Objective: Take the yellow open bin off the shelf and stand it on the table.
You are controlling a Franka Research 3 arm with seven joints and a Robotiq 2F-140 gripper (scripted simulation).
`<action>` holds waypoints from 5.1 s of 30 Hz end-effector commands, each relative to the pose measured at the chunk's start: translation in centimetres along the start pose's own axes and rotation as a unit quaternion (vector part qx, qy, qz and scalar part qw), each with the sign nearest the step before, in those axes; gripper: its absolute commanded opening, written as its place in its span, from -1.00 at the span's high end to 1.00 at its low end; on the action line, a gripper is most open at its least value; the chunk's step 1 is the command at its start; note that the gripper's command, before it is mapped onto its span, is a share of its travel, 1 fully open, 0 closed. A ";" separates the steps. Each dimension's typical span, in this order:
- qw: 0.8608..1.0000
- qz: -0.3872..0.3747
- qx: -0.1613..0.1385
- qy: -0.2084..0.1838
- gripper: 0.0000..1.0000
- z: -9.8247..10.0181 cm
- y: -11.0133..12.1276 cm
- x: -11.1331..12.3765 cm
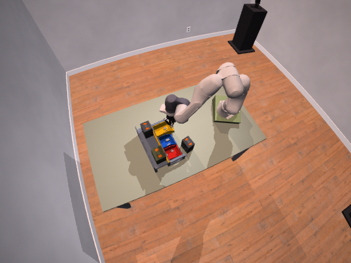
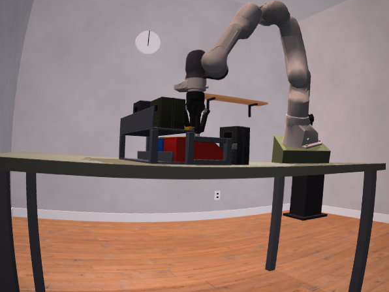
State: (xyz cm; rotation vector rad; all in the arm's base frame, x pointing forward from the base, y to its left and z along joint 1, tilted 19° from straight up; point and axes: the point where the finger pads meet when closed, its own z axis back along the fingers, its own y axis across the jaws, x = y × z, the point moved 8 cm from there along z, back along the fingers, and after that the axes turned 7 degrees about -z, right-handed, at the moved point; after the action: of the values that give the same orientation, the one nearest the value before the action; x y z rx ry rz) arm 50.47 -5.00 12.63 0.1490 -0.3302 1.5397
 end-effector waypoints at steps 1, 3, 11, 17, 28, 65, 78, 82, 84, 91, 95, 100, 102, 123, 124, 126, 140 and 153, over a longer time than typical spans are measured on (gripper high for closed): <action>1.000 0.010 -0.007 0.002 1.00 0.1 1.5 -0.3; 1.000 0.012 -0.008 0.002 1.00 0.1 2.2 -0.4; 1.000 0.012 -0.008 0.002 1.00 0.1 2.2 -0.4; 1.000 0.007 -0.006 0.001 1.00 -0.1 4.2 -0.5; 1.000 0.012 -0.008 0.002 1.00 -0.1 5.4 -0.7; 1.000 0.012 -0.008 0.002 1.00 -0.1 11.5 -1.7; 1.000 0.012 -0.008 0.002 1.00 0.2 15.8 -2.7; 1.000 0.012 -0.008 0.002 1.00 0.2 15.8 -2.7; 1.000 0.001 -0.007 0.003 1.00 0.1 15.3 -2.6; 1.000 0.012 -0.008 0.002 1.00 0.1 14.7 -2.4; 1.000 0.012 -0.008 0.002 1.00 0.1 14.7 -2.4; 1.000 0.007 -0.007 0.001 1.00 -0.1 14.9 -2.4; 1.000 0.010 -0.008 0.002 1.00 -0.4 14.9 -2.4; 1.000 0.012 -0.008 0.002 1.00 -1.5 15.0 -2.4; 1.000 0.012 -0.008 0.002 1.00 -1.5 15.0 -2.4; 1.000 0.012 -0.008 0.002 1.00 -1.5 15.0 -2.4; 1.000 0.012 -0.008 0.002 1.00 -2.3 15.0 -2.4; 1.000 0.010 -0.007 0.001 1.00 -2.6 15.0 -2.4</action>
State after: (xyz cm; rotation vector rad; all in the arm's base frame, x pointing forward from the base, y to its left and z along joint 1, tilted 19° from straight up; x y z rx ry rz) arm 35.66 -6.01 7.91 0.1390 -0.3405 1.5522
